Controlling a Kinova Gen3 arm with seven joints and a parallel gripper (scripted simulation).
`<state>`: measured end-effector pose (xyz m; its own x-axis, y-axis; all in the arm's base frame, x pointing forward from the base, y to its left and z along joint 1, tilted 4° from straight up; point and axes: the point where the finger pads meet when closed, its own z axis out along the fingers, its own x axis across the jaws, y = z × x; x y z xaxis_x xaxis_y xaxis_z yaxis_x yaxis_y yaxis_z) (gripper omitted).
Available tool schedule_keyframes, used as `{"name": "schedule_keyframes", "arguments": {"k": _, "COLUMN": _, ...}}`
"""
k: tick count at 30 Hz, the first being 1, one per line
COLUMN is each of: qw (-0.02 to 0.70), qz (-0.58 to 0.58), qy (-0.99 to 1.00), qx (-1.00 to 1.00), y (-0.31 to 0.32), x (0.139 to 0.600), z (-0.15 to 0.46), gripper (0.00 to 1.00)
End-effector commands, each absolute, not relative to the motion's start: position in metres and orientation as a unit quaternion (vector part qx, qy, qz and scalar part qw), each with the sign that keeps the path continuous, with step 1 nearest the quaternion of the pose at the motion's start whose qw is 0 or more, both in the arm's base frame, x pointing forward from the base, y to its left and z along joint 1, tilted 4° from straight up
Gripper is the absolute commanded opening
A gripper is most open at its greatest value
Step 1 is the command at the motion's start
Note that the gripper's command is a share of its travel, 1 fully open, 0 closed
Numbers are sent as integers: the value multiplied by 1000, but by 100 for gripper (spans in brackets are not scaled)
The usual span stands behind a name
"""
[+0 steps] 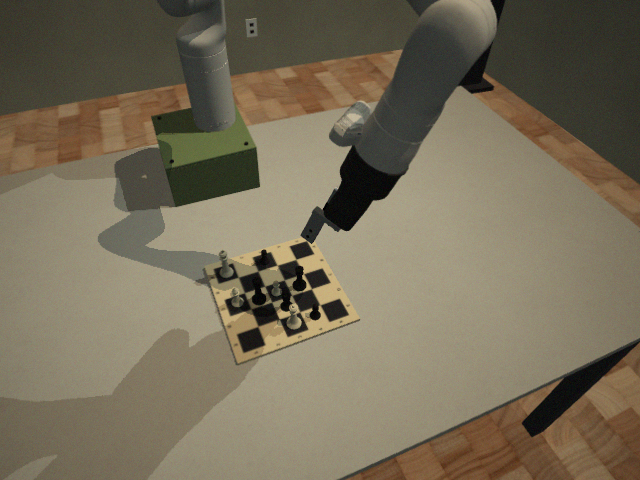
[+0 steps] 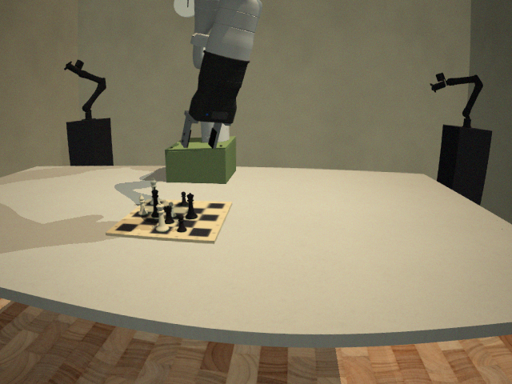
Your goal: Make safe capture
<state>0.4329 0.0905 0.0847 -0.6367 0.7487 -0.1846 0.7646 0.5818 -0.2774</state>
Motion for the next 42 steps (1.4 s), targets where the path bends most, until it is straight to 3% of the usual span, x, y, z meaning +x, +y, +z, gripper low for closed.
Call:
{"name": "schedule_keyframes", "arguments": {"k": 1, "qw": 13, "qz": -186, "qy": 902, "qx": 389, "y": 115, "x": 420, "z": 61, "gripper": 100}}
{"name": "schedule_keyframes", "arguments": {"k": 17, "qw": 57, "qz": -303, "qy": 947, "qx": 95, "y": 207, "x": 391, "z": -33, "gripper": 100}}
{"name": "schedule_keyframes", "arguments": {"k": 42, "qw": 71, "qz": -327, "qy": 942, "qx": 20, "y": 229, "x": 379, "z": -57, "gripper": 100}}
